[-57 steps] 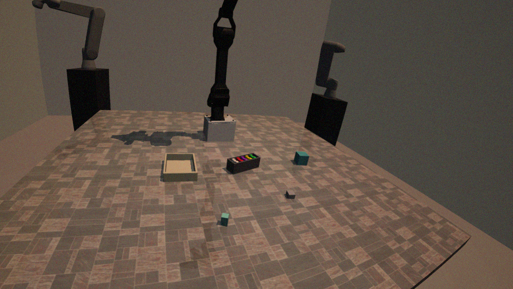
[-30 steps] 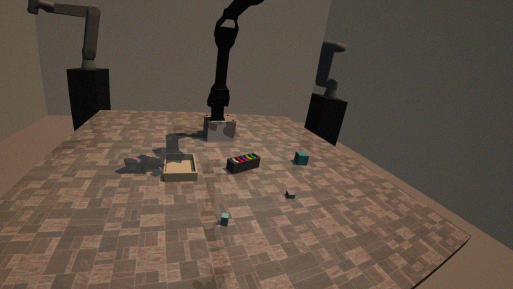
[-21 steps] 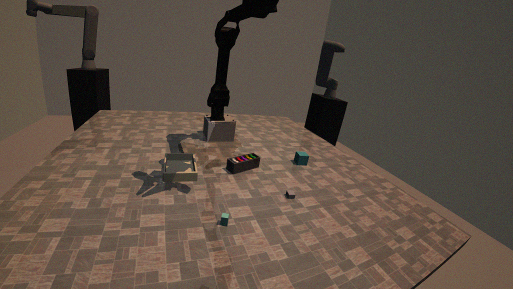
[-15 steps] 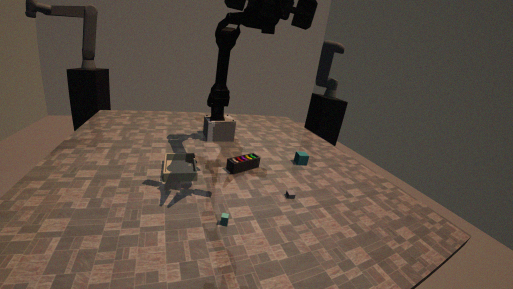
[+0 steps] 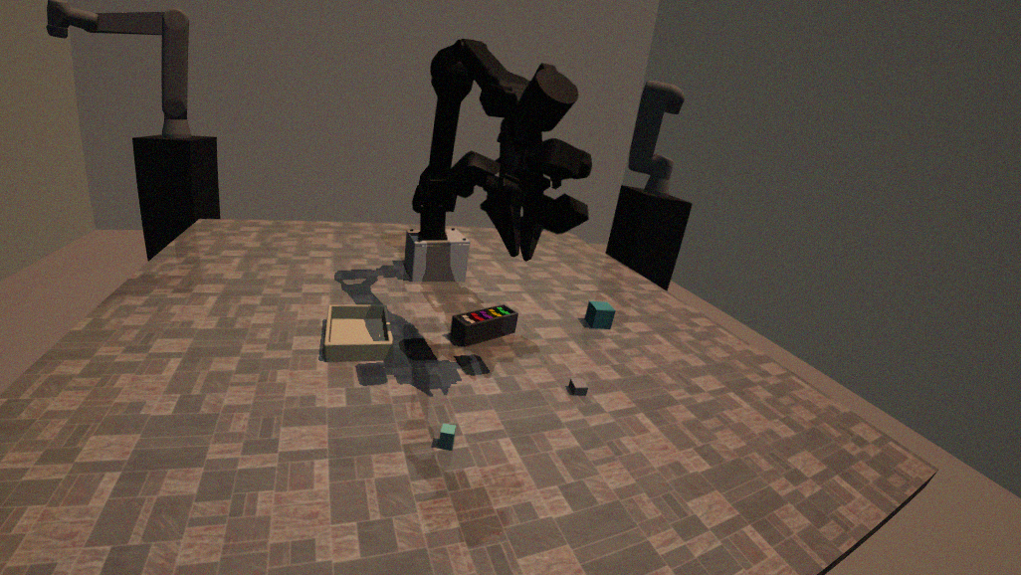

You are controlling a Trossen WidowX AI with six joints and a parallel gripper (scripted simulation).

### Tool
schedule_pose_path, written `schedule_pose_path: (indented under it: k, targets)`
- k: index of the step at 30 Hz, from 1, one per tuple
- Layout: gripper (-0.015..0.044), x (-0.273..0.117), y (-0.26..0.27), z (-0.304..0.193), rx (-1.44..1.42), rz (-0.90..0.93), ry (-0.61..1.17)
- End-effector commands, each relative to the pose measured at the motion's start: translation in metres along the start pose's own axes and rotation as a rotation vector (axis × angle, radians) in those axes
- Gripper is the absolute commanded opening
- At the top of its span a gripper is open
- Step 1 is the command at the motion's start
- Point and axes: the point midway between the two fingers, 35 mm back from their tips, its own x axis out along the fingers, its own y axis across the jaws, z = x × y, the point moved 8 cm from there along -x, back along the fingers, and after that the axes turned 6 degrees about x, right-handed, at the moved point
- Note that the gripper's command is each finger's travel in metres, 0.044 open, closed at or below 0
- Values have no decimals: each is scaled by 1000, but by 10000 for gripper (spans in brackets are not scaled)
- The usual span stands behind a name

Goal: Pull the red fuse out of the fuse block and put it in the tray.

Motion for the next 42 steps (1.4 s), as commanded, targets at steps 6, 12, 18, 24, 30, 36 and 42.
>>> schedule_pose_path:
  k: [6,12,18,24,30,36,42]
  targets:
    - [74,12,26,-110,-122,211,504]
    - [74,4,37,-150,-146,290,700]
    - [74,6,35,-150,-146,290,700]
    - [74,10,36,-153,-146,290,700]
    - [74,14,37,-157,-146,290,700]
    - [74,18,38,-161,-146,290,700]
    - [74,23,39,-165,-146,290,700]
